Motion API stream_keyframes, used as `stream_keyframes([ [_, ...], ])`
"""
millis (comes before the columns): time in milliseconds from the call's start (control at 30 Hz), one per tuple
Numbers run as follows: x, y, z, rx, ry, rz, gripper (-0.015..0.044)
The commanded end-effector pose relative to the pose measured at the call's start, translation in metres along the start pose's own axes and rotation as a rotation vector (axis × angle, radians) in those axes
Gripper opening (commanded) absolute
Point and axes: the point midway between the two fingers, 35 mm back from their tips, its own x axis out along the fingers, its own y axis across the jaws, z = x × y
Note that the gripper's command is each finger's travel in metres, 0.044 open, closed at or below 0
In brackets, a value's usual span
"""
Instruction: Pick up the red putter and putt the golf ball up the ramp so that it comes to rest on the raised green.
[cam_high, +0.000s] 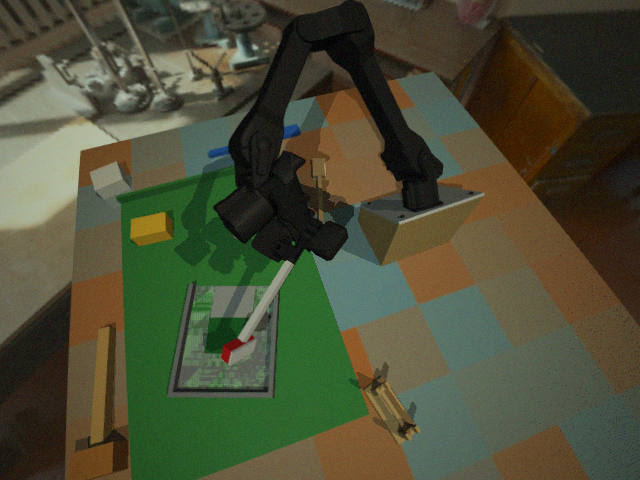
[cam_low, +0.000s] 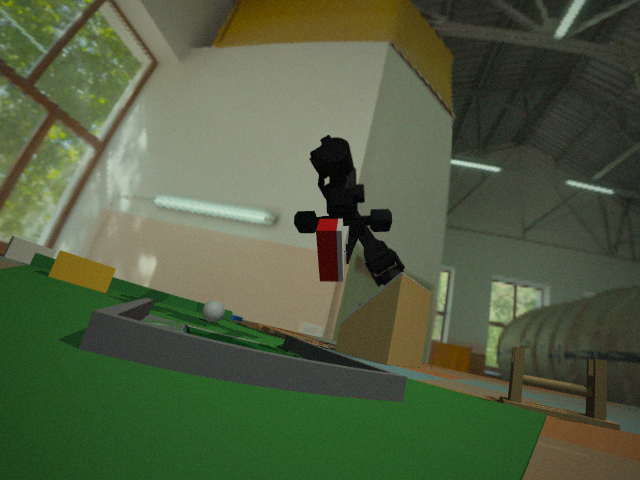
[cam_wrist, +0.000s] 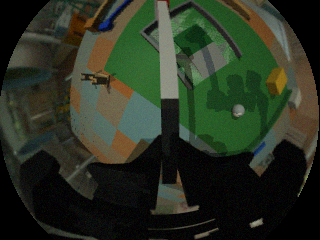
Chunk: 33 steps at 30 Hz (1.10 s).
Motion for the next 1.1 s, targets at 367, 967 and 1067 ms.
stream_keyframes([
  [367,-0.028,-0.061,-0.08,0.569,0.07,-0.029,0.0],
  [967,-0.035,-0.088,-0.144,0.961,0.122,-0.069,0.0],
  [1067,-0.024,-0.091,-0.144,0.962,0.122,-0.069,0.0],
])
